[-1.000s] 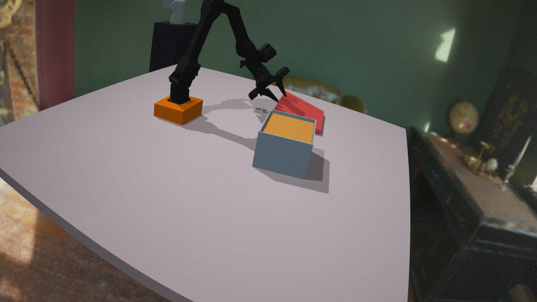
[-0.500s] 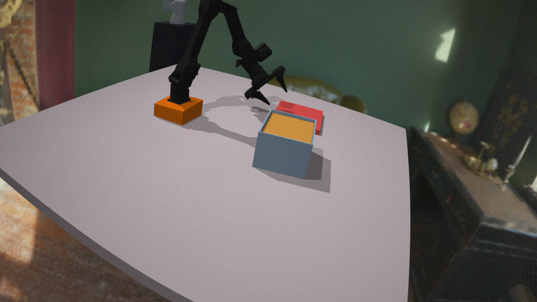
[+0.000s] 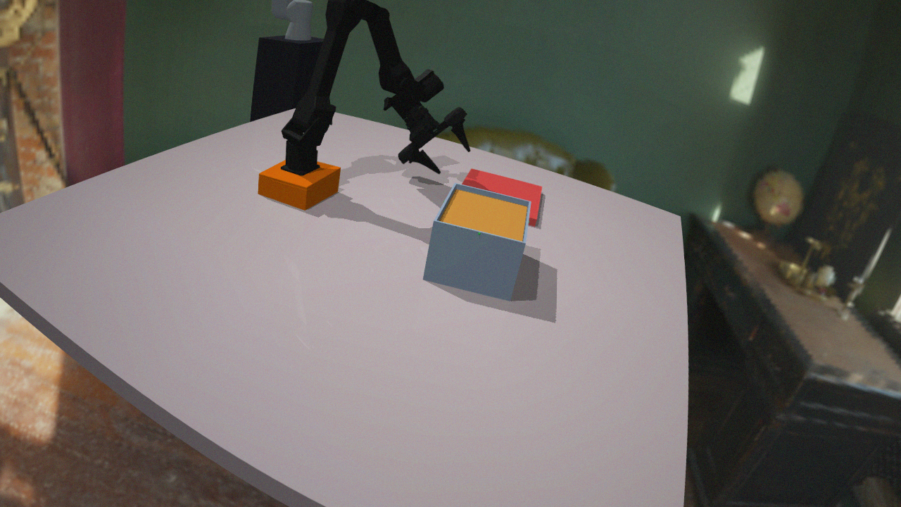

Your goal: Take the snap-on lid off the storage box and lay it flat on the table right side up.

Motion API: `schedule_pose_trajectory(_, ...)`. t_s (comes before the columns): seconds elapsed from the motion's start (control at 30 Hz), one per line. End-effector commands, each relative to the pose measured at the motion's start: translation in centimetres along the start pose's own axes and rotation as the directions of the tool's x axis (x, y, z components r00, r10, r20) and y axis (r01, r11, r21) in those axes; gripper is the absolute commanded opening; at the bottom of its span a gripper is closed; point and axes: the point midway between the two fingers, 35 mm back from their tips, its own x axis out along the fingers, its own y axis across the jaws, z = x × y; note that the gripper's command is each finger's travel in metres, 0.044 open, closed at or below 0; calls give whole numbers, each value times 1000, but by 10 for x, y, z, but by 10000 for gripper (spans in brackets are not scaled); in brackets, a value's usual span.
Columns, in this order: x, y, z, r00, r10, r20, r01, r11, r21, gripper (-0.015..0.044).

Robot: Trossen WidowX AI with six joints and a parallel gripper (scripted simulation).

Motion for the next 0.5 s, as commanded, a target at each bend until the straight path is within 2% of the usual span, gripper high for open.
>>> schedule_pose_trajectory(0.0, -8, -6, 1, 1000, 1, 3, -1, 1000, 3, 440)
schedule_pose_trajectory(0.47, -23, -4, 0, 1000, 0, 2, 0, 1000, 3, 440)
